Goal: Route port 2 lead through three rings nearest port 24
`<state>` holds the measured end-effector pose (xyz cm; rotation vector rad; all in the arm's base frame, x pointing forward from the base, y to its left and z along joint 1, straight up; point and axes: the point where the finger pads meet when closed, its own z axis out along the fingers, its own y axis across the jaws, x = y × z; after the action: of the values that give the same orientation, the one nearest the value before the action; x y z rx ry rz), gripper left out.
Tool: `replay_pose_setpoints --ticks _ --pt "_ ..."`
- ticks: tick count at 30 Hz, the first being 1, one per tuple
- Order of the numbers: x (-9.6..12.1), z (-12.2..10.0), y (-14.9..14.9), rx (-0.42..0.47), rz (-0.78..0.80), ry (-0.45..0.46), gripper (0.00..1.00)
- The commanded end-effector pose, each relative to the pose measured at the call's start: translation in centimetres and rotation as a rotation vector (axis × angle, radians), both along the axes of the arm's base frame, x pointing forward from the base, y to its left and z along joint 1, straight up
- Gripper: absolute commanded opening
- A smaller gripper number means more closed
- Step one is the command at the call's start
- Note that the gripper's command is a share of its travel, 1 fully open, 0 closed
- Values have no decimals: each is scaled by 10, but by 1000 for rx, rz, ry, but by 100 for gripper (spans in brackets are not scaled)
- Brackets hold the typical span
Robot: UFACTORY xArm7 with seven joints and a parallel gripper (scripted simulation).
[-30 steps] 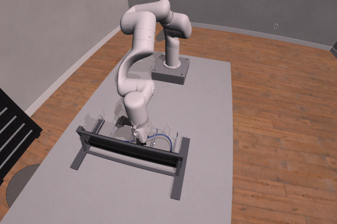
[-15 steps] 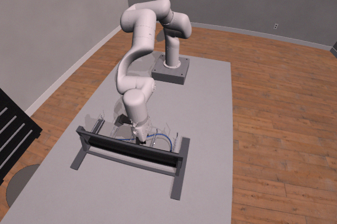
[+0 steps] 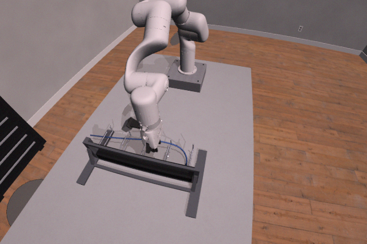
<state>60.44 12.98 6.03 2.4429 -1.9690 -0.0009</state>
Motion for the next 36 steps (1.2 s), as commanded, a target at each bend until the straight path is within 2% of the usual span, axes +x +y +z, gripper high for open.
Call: replay_pose_setpoints --ticks 1,9,19,20,36 --pt "2 17 0 1 0 -7 33" --pt "2 34 0 1 0 -7 33" --pt "2 37 0 1 0 -7 33" --pt "2 37 0 1 0 -7 0" --pt "2 37 0 1 0 -7 0"
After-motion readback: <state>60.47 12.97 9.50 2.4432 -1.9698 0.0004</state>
